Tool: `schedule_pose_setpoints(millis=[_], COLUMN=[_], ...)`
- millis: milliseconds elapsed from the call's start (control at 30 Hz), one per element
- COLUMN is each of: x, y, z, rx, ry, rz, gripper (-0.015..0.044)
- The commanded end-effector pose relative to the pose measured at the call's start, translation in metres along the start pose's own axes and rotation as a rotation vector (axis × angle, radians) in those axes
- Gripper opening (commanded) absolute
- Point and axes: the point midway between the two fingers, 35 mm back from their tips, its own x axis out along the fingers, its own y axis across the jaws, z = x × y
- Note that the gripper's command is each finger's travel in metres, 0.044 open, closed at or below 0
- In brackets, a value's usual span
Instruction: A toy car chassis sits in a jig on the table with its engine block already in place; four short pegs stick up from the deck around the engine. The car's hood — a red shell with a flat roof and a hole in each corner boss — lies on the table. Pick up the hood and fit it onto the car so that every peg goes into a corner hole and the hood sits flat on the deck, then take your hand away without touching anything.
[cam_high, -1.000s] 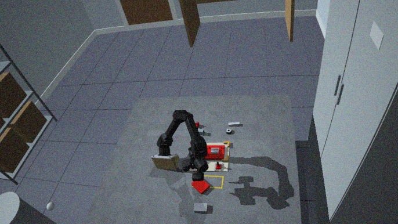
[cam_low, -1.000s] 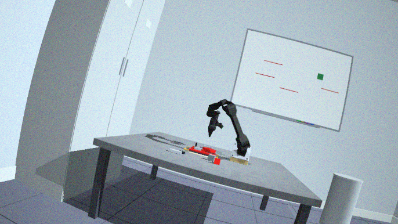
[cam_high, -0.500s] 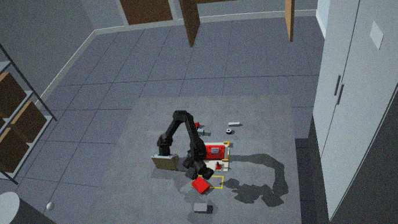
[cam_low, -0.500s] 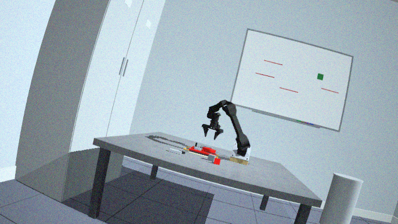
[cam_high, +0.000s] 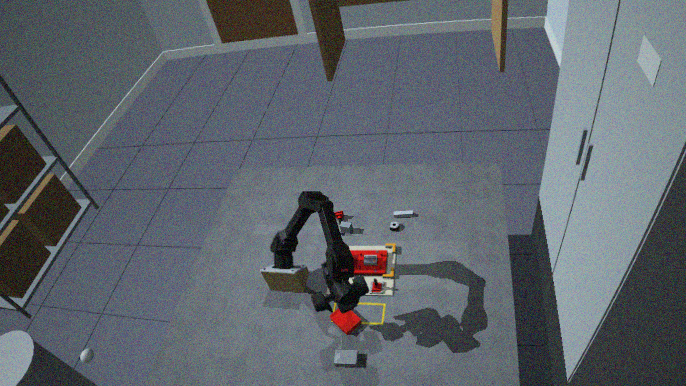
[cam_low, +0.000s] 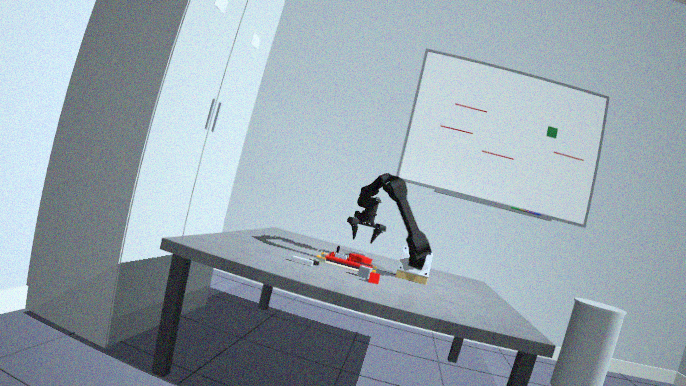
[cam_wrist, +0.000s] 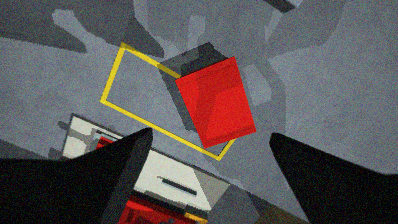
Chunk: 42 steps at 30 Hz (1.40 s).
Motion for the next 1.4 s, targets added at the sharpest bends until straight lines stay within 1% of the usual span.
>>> schedule_pose_setpoints(millis=[0, 433, 1367], x=[0.016, 0.018, 0.042], y=[-0.012, -0.012, -0.012], z=[0.0, 0.0, 0.001], rx=[-0.417, -0.417, -0.417], ry=[0.026, 0.026, 0.026], rz=[-0.006, -0.006, -0.006], gripper=[0.044, 0.044, 0.044])
